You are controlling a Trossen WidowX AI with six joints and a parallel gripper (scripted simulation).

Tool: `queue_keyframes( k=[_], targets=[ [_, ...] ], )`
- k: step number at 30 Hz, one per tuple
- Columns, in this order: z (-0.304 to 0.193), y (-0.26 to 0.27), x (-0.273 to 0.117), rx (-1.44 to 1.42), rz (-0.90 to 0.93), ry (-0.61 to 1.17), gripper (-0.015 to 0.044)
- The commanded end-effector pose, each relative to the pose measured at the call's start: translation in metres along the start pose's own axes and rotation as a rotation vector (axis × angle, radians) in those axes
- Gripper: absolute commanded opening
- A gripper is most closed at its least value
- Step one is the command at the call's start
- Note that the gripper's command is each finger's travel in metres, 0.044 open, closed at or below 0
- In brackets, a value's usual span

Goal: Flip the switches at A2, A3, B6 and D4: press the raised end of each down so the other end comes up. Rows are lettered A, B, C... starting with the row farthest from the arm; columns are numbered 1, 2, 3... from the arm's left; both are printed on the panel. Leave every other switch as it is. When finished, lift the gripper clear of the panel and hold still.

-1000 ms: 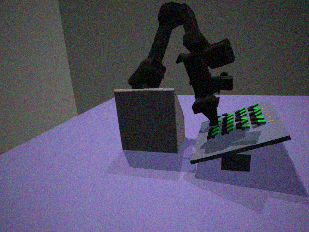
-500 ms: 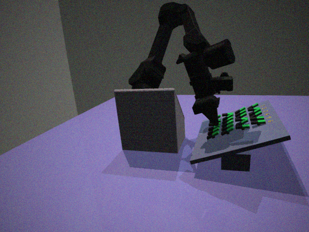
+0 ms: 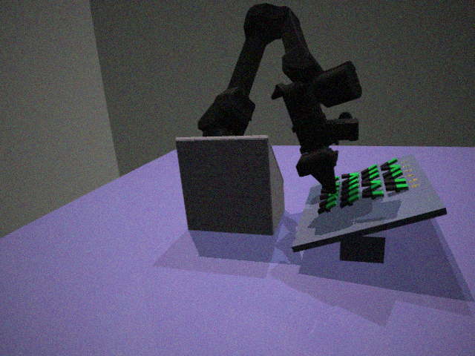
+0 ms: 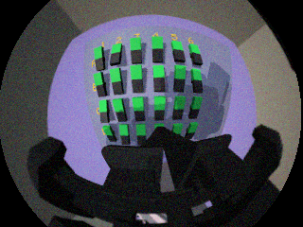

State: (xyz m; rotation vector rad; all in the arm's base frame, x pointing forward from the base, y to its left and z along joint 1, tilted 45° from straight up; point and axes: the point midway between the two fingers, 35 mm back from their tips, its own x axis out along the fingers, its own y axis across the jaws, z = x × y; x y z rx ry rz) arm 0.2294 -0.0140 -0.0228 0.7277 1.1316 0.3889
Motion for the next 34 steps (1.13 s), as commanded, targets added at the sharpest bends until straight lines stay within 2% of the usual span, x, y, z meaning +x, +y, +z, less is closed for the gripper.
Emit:
queue_keyframes(
  k=[1,4,10,16,21,34],
  targets=[
    [-0.001,0.000,0.001,0.008,0.005,0.001,0.0000],
    [0.000,-0.001,-0.006,0.001,-0.002,-0.001,0.0000],
    [-0.003,-0.001,-0.063,0.009,0.001,-0.022,0.0000],
    [-0.001,-0.001,-0.065,0.009,0.001,-0.023,0.0000],
    [0.046,0.012,-0.073,0.007,0.002,-0.025,0.0000],
    [0.048,0.013,-0.073,0.007,0.002,-0.025,0.0000]
  ],
)
